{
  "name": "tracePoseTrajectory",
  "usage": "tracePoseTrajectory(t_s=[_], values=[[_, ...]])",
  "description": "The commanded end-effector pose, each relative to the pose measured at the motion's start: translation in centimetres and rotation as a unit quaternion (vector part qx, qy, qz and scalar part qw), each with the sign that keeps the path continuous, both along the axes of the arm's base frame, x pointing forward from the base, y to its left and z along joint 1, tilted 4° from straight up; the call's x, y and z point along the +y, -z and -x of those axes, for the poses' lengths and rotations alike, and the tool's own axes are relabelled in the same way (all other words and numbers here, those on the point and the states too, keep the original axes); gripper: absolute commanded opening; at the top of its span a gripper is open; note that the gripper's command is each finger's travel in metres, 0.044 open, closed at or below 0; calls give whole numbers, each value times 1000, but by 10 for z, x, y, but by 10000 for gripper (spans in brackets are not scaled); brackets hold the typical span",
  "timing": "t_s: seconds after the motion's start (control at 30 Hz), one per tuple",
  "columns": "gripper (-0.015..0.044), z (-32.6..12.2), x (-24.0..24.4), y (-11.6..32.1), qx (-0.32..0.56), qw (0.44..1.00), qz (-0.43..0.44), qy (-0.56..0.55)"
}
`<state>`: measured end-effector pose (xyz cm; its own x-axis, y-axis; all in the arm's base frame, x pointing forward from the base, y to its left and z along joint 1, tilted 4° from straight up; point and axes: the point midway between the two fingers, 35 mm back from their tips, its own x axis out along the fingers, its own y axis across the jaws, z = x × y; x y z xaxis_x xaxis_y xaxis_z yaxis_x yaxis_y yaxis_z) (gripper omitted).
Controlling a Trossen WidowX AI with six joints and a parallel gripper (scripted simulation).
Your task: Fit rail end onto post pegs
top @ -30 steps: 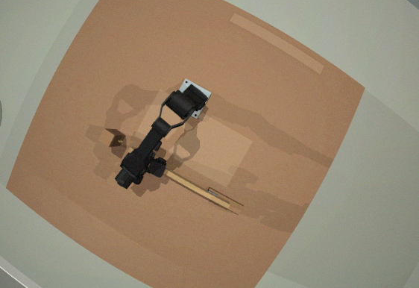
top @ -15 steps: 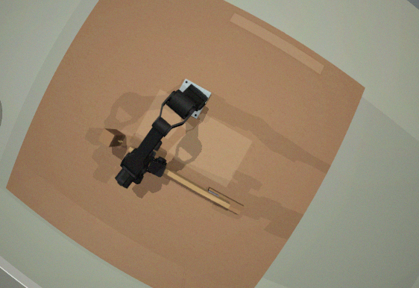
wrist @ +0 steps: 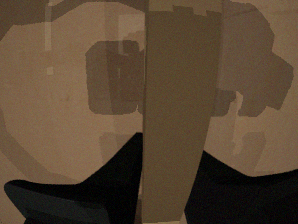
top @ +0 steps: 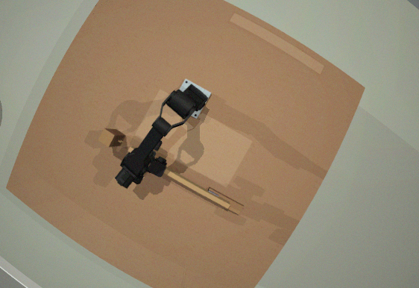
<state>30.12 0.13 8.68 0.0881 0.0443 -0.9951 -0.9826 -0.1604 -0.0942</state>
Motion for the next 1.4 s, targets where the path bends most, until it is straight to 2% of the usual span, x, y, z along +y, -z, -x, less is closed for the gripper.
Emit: tracePoseTrajectory(t_s=[0.0, 1.37], values=[[0, 0, 0, 1, -1, 1000, 0, 0], [0, 0, 0, -2, -1, 1000, 0, 0]])
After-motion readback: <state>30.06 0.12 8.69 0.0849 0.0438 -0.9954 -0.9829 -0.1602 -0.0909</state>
